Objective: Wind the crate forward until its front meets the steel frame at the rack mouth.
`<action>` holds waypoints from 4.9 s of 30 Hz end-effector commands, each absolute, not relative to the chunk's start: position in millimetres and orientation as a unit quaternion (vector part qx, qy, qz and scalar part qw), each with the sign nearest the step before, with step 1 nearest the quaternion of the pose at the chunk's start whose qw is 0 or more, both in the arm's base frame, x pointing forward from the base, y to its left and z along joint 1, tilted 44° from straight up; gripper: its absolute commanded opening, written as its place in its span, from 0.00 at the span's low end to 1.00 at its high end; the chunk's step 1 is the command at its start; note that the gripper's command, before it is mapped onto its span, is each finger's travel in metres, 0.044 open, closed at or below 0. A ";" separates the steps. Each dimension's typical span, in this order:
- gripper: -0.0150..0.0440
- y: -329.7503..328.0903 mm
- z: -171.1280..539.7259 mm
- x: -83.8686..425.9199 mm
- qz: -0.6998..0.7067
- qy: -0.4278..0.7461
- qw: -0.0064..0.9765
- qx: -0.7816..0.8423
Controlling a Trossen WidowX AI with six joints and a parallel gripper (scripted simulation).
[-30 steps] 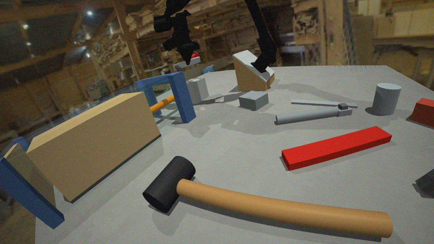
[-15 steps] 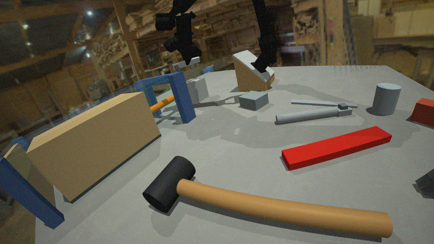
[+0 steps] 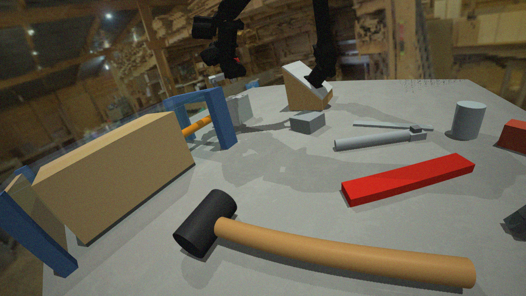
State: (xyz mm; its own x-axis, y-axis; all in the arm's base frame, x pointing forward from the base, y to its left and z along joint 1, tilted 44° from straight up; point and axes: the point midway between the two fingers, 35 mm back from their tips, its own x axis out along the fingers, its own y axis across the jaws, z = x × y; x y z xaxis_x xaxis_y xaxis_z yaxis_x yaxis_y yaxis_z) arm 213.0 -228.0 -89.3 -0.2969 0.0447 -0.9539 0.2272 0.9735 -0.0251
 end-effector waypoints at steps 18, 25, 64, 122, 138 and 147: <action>0.25 -229.7 -85.6 215.3 -0.184 0.794 0.576 -0.060; 0.25 -229.4 -85.8 215.3 -0.215 0.788 0.568 -0.104; 0.25 -212.8 -82.2 201.9 -0.300 0.754 0.533 -0.238; 0.25 -168.6 -97.3 173.4 -0.291 0.760 0.515 -0.270; 0.25 -161.5 -98.1 174.8 -0.292 0.762 0.512 -0.269; 0.25 -161.5 -99.7 174.3 -0.291 0.762 0.513 -0.269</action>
State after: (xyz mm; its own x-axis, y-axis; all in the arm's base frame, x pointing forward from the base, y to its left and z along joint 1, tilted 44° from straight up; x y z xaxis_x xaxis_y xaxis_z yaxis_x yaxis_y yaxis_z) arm 175.1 -161.5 -98.8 -0.3287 -0.7066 -0.6267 -0.1104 0.6877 -0.7175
